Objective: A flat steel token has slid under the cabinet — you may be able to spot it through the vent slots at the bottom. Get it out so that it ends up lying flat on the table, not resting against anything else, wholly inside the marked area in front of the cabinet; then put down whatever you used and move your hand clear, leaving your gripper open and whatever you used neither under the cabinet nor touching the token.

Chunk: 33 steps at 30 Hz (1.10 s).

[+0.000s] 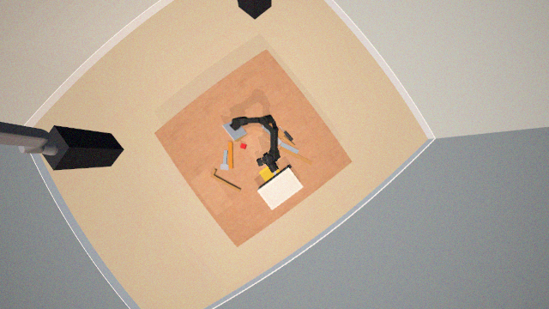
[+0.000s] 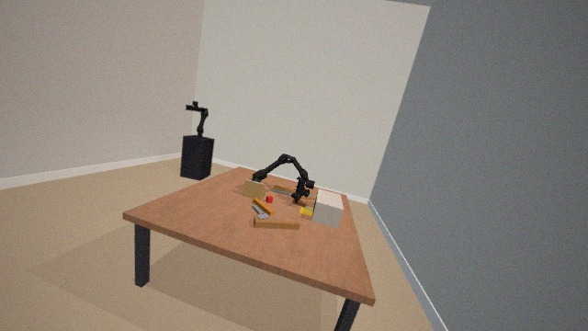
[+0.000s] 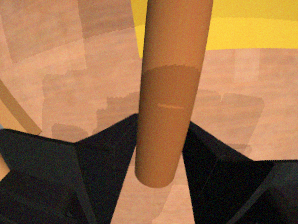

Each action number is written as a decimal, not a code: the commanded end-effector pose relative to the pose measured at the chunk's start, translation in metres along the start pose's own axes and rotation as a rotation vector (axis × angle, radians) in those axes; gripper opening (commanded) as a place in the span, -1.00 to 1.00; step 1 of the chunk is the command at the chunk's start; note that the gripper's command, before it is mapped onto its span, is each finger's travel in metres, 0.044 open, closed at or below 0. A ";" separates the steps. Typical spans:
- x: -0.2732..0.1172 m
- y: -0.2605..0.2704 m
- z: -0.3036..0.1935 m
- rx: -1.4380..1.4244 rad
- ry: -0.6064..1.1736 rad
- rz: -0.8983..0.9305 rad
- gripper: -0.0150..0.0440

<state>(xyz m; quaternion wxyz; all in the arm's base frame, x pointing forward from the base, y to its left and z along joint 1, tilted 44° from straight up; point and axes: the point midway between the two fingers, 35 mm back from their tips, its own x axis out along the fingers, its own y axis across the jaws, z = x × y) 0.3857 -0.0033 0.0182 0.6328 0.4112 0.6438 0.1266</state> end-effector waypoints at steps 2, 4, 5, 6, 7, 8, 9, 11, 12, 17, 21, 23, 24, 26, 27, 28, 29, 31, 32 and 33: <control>0.001 -0.002 -0.003 -0.003 0.000 -0.008 -0.49; 0.001 -0.002 -0.005 -0.003 0.000 -0.008 -0.49; 0.001 -0.002 -0.006 -0.003 0.000 -0.008 -0.49; 0.001 -0.002 -0.007 -0.003 0.000 -0.008 -0.49; 0.001 -0.001 -0.008 -0.003 0.000 -0.008 -0.49; 0.001 -0.001 -0.009 -0.003 0.000 -0.008 -0.49; 0.001 -0.001 -0.010 -0.003 0.000 -0.008 -0.49; 0.001 -0.001 -0.012 -0.003 0.000 -0.008 -0.49; 0.001 -0.001 -0.013 -0.003 0.000 -0.008 -0.49; 0.001 -0.001 -0.018 -0.002 0.000 -0.008 -0.49; 0.001 -0.001 -0.022 -0.002 0.001 -0.008 -0.49; 0.001 0.000 -0.024 -0.002 0.001 -0.008 -0.49; 0.001 0.000 -0.025 -0.002 0.001 -0.008 -0.49; 0.001 0.000 -0.027 -0.002 0.001 -0.008 -0.49; 0.001 0.000 -0.028 -0.002 0.001 -0.008 -0.49; 0.001 0.000 -0.029 -0.002 0.001 -0.008 -0.49; 0.001 0.000 -0.030 -0.002 0.001 -0.008 -0.49; 0.001 0.000 -0.032 -0.002 0.001 -0.008 -0.49; 0.001 0.000 -0.033 -0.002 0.001 -0.008 -0.49; 0.001 0.000 -0.034 -0.002 0.001 -0.008 -0.49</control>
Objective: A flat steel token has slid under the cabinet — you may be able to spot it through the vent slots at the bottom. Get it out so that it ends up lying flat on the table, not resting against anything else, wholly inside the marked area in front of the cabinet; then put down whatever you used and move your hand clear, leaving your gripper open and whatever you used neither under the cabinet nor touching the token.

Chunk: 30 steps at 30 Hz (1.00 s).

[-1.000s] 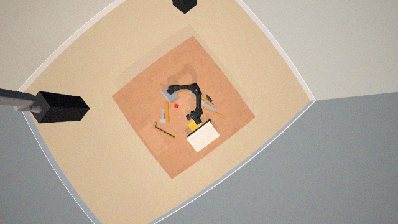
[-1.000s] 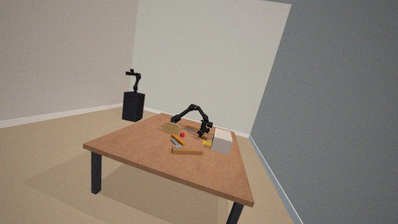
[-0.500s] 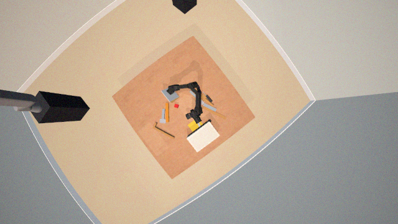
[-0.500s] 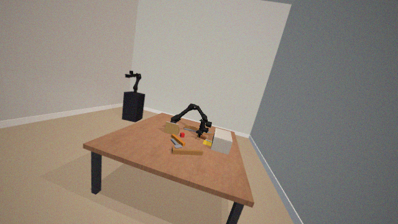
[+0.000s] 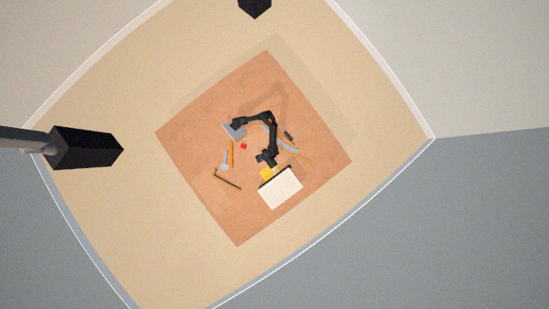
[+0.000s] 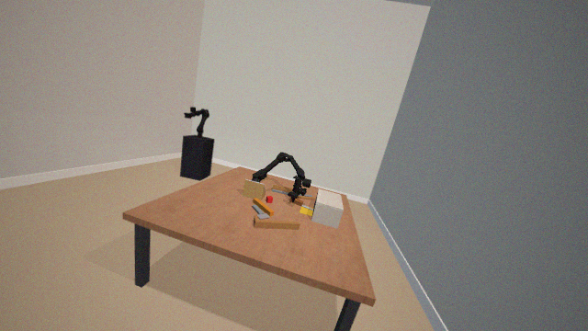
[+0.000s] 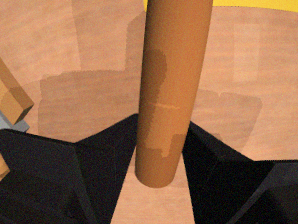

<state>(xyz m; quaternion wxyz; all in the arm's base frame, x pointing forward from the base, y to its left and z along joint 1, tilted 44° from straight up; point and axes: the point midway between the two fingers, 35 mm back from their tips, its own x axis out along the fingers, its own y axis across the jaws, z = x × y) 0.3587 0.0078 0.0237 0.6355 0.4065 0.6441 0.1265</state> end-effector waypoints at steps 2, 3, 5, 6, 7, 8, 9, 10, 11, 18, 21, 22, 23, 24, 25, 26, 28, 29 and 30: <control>0.001 0.000 -0.007 0.006 0.003 -0.001 -0.49; 0.001 0.000 -0.008 0.006 0.003 -0.001 -0.49; 0.001 0.000 -0.010 0.006 0.003 -0.001 -0.49; 0.001 0.000 -0.011 0.006 0.003 -0.001 -0.49; 0.001 0.000 -0.012 0.006 0.003 -0.001 -0.49; 0.001 0.000 -0.013 0.007 0.003 -0.001 -0.49; 0.001 0.000 -0.014 0.007 0.004 -0.001 -0.49; 0.001 0.000 -0.015 0.007 0.004 -0.001 -0.49; 0.001 0.000 -0.016 0.007 0.004 -0.001 -0.49; 0.001 0.001 -0.024 0.007 0.004 -0.001 -0.49; 0.001 0.001 -0.027 0.007 0.004 -0.001 -0.49; 0.001 0.001 -0.028 0.007 0.004 -0.001 -0.49; 0.001 0.001 -0.029 0.007 0.004 -0.001 -0.49; 0.001 0.001 -0.030 0.007 0.004 -0.001 -0.49; 0.001 0.001 -0.031 0.007 0.004 -0.001 -0.49; 0.001 0.001 -0.033 0.007 0.004 0.000 -0.49; 0.001 0.001 -0.035 0.007 0.004 0.000 -0.49; 0.001 0.001 -0.036 0.007 0.004 0.000 -0.49; 0.001 0.001 -0.037 0.007 0.005 0.000 -0.49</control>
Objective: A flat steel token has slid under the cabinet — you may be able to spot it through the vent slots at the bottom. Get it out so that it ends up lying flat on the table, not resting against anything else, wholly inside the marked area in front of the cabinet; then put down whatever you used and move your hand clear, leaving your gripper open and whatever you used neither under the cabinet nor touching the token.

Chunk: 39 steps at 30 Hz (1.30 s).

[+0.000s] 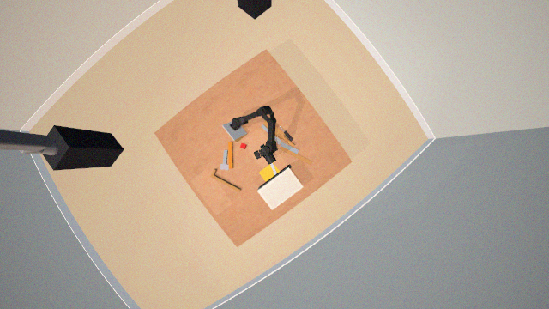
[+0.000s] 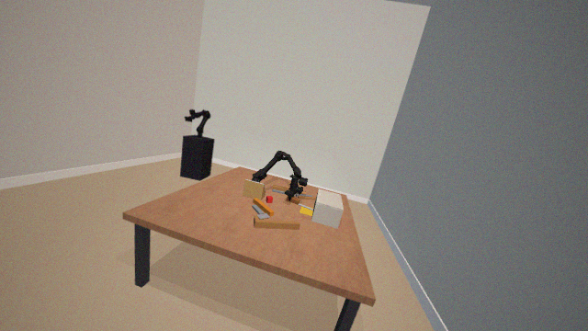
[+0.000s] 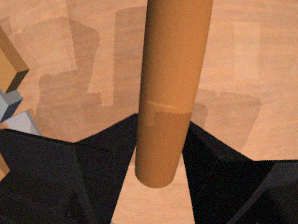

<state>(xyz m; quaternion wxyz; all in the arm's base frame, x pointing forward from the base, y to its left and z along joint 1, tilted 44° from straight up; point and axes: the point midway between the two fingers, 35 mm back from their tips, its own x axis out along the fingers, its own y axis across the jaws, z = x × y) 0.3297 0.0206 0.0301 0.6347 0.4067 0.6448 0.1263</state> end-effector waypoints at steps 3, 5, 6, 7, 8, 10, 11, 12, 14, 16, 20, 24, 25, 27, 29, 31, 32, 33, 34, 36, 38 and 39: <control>0.001 0.000 -0.008 0.006 0.003 0.000 -0.49; 0.001 0.000 -0.010 0.006 0.003 0.000 -0.49; 0.001 0.000 -0.012 0.006 0.003 0.000 -0.49; 0.001 0.000 -0.013 0.006 0.003 0.000 -0.49; 0.001 0.000 -0.014 0.006 0.003 0.000 -0.49; 0.001 0.000 -0.016 0.006 0.003 0.000 -0.49; 0.001 0.000 -0.017 0.007 0.003 0.000 -0.49; 0.001 0.000 -0.019 0.007 0.003 0.000 -0.49; 0.001 0.000 -0.021 0.007 0.003 0.000 -0.49; 0.001 0.001 -0.023 0.007 0.003 0.000 -0.49; 0.001 0.001 -0.028 0.007 0.004 0.000 -0.49; 0.001 0.001 -0.033 0.007 0.004 0.000 -0.49; 0.001 0.001 -0.034 0.007 0.004 0.000 -0.49; 0.001 0.002 -0.036 0.007 0.004 0.000 -0.49; 0.001 0.002 -0.039 0.007 0.004 0.000 -0.49; 0.001 0.002 -0.041 0.007 0.004 0.000 -0.49; 0.001 0.002 -0.043 0.008 0.004 0.000 -0.49; 0.001 0.002 -0.044 0.008 0.004 0.000 -0.49; 0.001 0.002 -0.045 0.008 0.004 0.000 -0.49; 0.001 0.002 -0.047 0.008 0.004 0.000 -0.49; 0.001 0.002 -0.050 0.008 0.005 0.000 -0.49; 0.001 0.003 -0.051 0.008 0.005 0.000 -0.49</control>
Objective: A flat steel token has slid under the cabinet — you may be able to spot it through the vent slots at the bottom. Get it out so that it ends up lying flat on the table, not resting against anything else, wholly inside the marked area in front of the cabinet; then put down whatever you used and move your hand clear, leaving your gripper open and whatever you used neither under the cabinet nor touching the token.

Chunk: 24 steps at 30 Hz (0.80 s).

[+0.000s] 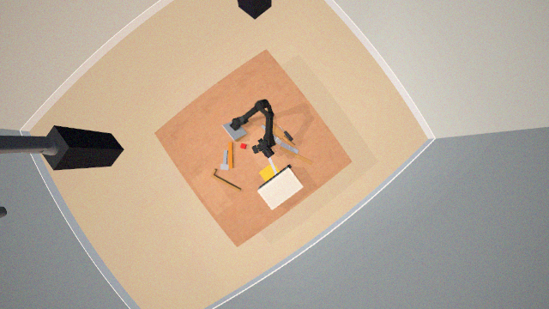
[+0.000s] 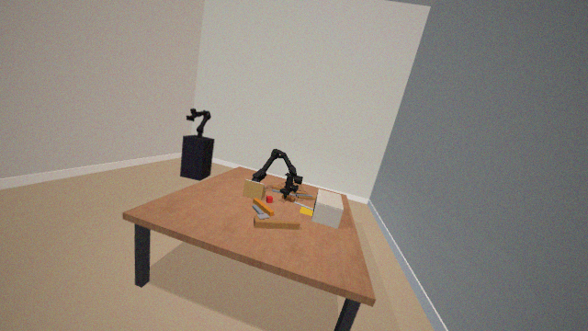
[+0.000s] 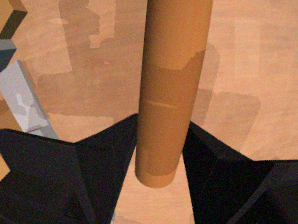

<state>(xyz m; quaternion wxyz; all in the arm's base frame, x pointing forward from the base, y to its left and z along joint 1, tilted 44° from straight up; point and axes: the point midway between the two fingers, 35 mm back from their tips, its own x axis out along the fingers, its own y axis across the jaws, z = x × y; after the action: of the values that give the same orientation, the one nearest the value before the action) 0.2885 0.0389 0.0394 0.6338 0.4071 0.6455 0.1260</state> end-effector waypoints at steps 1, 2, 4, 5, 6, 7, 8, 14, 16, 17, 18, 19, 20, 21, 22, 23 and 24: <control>0.001 0.000 -0.006 0.006 0.003 0.000 -0.49; 0.001 0.000 -0.008 0.006 0.003 0.000 -0.49; 0.001 0.000 -0.010 0.006 0.003 0.000 -0.49; 0.001 0.000 -0.011 0.006 0.003 0.000 -0.49; 0.001 0.000 -0.012 0.006 0.003 0.000 -0.49; 0.001 0.000 -0.014 0.006 0.003 0.000 -0.49; 0.001 0.000 -0.015 0.006 0.003 0.000 -0.49; 0.001 0.001 -0.022 0.007 0.004 0.000 -0.49; 0.001 0.001 -0.024 0.007 0.004 0.000 -0.49; 0.001 0.001 -0.026 0.007 0.004 0.000 -0.49; 0.001 0.001 -0.027 0.007 0.004 0.000 -0.49; 0.001 0.001 -0.028 0.007 0.004 0.000 -0.49; 0.001 0.001 -0.029 0.007 0.004 0.000 -0.49; 0.001 0.001 -0.030 0.007 0.004 0.000 -0.49; 0.001 0.001 -0.032 0.007 0.004 0.000 -0.49; 0.001 0.001 -0.033 0.007 0.004 0.000 -0.49; 0.001 0.002 -0.034 0.007 0.004 0.000 -0.49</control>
<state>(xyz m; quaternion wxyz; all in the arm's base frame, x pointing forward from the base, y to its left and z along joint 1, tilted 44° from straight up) 0.2627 0.0504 0.0455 0.6332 0.4074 0.6459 0.1258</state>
